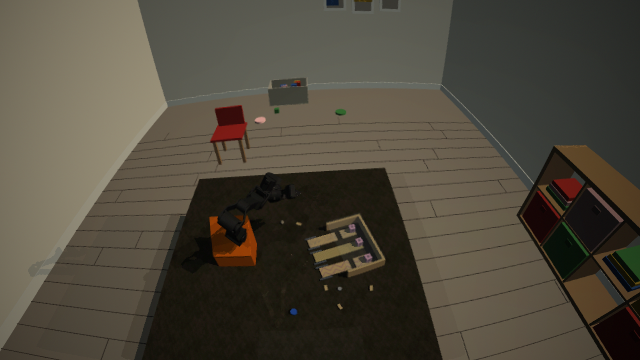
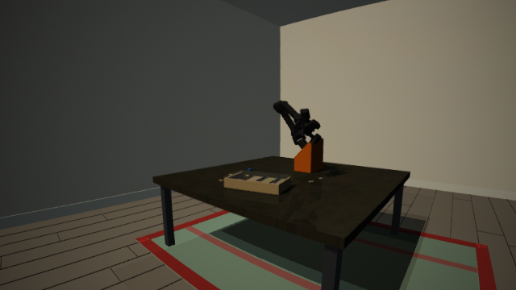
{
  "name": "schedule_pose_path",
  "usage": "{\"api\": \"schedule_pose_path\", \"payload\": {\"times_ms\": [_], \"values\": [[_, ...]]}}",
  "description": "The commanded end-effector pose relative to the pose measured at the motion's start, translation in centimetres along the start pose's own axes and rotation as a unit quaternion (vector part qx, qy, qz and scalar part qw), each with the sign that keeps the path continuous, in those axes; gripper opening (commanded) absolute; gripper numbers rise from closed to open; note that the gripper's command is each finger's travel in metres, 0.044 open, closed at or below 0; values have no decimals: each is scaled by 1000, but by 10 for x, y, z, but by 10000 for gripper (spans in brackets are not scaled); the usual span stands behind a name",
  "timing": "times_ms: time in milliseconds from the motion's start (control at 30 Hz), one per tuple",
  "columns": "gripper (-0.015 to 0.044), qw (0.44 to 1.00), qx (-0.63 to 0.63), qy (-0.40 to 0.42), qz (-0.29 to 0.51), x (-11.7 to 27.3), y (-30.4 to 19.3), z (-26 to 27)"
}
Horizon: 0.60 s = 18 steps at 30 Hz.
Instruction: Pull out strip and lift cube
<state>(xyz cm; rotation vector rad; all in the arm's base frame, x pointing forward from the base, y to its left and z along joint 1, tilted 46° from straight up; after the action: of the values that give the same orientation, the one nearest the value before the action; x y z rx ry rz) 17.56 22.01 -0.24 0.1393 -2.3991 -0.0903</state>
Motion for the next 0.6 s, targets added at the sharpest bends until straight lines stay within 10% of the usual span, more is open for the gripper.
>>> {"api": "schedule_pose_path", "payload": {"times_ms": [0, 233, 567], "values": [[400, 978, -188, -80, 39, -6, -38, -43], [400, 847, -469, -237, 76, 2, -114, -103], [400, 842, -475, -241, 77, 2, -116, -104]]}}
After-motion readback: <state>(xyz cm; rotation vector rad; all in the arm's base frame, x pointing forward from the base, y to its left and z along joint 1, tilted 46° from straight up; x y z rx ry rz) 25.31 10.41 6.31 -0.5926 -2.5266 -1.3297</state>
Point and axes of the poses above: the point midway between the two fingers, 35 mm back from their tips, its own x axis back along the fingers, its own z axis across the jaws, y = z × x, the point moved 5 cm from there along x, back along the fingers, and after that the axes turned 13 degrees about -x, right-handed, at the moved point
